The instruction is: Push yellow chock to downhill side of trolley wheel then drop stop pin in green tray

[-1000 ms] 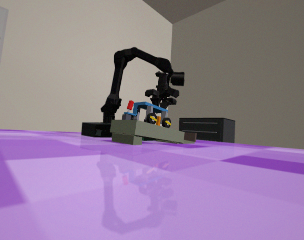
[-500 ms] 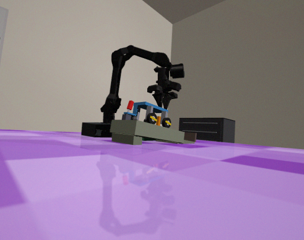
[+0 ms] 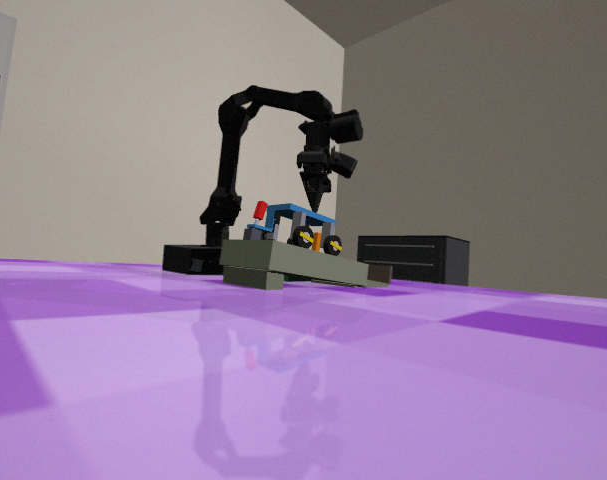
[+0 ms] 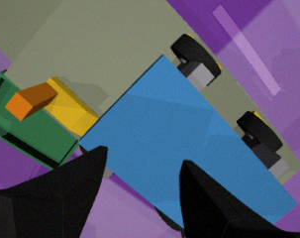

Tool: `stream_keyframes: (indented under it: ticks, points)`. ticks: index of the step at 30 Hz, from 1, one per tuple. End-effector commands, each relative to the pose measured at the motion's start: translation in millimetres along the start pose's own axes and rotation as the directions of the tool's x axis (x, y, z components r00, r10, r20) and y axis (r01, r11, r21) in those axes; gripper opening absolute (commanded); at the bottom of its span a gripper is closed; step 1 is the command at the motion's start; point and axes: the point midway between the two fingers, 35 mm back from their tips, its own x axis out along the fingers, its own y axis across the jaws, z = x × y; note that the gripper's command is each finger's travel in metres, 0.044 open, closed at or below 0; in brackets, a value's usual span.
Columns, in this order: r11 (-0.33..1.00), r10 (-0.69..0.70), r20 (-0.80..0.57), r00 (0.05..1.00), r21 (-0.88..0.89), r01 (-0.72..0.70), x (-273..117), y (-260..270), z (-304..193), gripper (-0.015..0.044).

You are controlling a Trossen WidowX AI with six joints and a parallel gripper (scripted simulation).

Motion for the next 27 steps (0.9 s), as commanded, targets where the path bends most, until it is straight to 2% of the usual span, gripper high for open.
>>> stream_keyframes:
  ticks: [1,9,18,23,27]
  points:
    - [0.986,-0.029,-0.026,0.999,-0.162,0.025,-1.8,-19.3,-10.6,0.019]
    - [0.894,-0.069,-0.083,0.994,-0.446,0.025,-4.2,-51.8,-32.7,0.019]
    - [0.699,-0.103,-0.154,0.983,-0.714,-0.038,-8.3,-84.7,-61.8,0.019]
    - [0.577,-0.115,-0.19,0.975,-0.812,-0.09,-10.8,-99.0,-77.1,0.019]
    - [0.572,-0.116,-0.191,0.975,-0.815,-0.092,-10.9,-99.5,-77.7,0.019]
